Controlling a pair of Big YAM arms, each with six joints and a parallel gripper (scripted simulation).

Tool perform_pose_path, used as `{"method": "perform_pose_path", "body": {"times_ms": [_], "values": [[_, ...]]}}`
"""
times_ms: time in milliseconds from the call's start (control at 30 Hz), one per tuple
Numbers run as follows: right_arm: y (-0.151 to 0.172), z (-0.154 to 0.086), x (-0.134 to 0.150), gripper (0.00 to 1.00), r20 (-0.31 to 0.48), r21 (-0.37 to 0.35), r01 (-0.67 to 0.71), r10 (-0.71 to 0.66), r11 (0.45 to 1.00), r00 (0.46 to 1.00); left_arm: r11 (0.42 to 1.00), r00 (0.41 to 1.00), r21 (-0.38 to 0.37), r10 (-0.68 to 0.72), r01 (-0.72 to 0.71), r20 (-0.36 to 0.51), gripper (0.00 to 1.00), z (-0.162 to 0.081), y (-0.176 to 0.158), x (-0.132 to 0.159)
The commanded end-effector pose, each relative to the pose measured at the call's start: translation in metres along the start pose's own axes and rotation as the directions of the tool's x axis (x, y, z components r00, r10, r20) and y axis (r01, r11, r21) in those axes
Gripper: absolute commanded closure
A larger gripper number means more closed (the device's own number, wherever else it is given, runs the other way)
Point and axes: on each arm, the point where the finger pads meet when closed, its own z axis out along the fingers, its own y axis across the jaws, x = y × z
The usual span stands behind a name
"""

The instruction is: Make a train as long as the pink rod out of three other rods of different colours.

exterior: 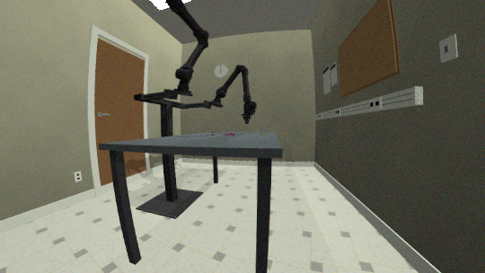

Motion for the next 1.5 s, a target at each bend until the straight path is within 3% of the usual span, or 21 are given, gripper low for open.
{"method": "perform_pose_path", "body": {"times_ms": [0,267,333,400,800,900,1033,1467], "values": [[-0.011,-0.008,-0.024,0.0,0.061,0.024,-0.011,0.009,1.0,0.998,1.0,1.0,-0.003,-0.001,0.001,0.005,0.96,-0.004,-0.006,-0.004],[-0.011,-0.008,-0.024,0.0,0.061,0.024,-0.011,0.009,1.0,0.998,0.987,0.987,0.007,-0.162,0.162,-0.008,0.96,0.004,-0.092,0.008],[-0.011,-0.008,-0.024,0.0,0.061,0.024,-0.011,0.009,1.0,0.998,0.987,0.987,0.007,-0.162,0.162,-0.008,0.96,0.004,-0.092,0.008],[-0.011,-0.008,-0.024,0.0,0.061,0.024,-0.011,0.009,1.0,0.998,0.971,0.971,0.006,-0.239,0.239,-0.01,0.96,0.003,-0.129,0.017],[-0.011,-0.008,-0.024,0.0,0.061,0.024,-0.011,0.009,1.0,0.998,0.9,0.9,-0.003,-0.436,0.436,-0.003,0.96,-0.002,-0.213,0.056],[-0.011,-0.008,-0.024,0.0,0.061,0.024,-0.011,0.009,1.0,0.998,0.894,0.894,-0.004,-0.448,0.448,-0.002,0.96,-0.002,-0.217,0.059],[-0.011,-0.008,-0.024,0.0,0.061,0.024,-0.011,0.009,1.0,0.998,0.868,0.867,0.019,-0.497,0.496,0.033,0.96,-0.01,-0.213,0.04],[-0.011,-0.008,-0.024,0.0,0.061,0.024,-0.011,0.009,1.0,0.998,0.879,0.879,0.017,-0.477,0.476,0.027,0.96,-0.01,-0.22,0.046]]}}
